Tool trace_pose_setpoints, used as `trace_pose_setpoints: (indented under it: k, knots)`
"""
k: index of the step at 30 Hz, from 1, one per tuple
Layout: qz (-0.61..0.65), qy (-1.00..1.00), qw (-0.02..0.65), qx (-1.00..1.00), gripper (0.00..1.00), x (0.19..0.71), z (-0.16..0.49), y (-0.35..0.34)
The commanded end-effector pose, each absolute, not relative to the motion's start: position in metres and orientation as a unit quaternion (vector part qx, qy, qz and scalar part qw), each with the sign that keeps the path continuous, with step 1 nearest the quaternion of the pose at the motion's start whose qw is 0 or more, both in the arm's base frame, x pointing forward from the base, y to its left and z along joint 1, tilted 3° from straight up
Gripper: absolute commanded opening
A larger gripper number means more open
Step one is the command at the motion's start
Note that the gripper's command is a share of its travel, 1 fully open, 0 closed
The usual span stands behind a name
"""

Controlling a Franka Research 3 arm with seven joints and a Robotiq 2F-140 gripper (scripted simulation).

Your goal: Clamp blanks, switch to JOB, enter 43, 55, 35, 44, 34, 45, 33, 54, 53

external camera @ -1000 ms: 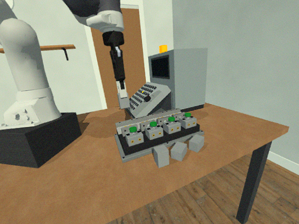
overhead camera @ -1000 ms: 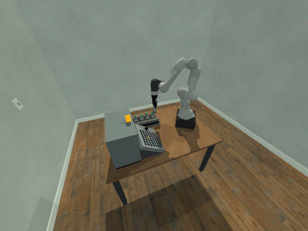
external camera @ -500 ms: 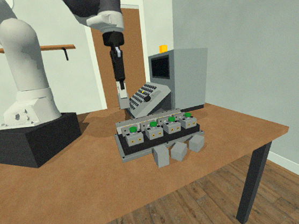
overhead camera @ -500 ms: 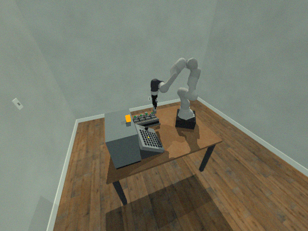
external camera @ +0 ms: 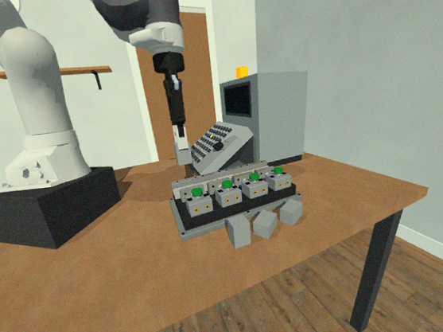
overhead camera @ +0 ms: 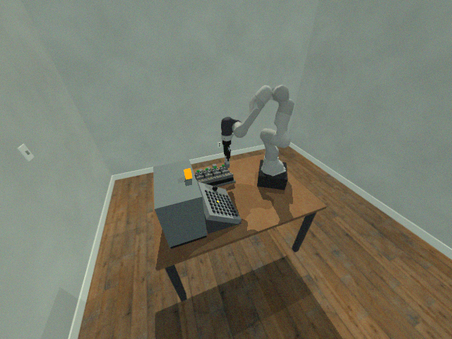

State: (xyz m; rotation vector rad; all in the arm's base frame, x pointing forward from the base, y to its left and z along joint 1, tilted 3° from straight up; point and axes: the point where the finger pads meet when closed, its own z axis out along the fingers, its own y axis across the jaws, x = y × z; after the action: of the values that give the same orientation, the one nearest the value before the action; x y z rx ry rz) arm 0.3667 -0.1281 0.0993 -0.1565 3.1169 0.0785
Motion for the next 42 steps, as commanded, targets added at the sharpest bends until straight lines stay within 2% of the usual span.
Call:
trace_pose_setpoints:
  k: [1, 42]
  knots:
    - [0.026, 0.998, 0.015, -0.049, 0.00, 0.370, 0.096, -0.127]
    - [0.026, 0.998, 0.015, -0.049, 0.00, 0.372, 0.040, -0.125]
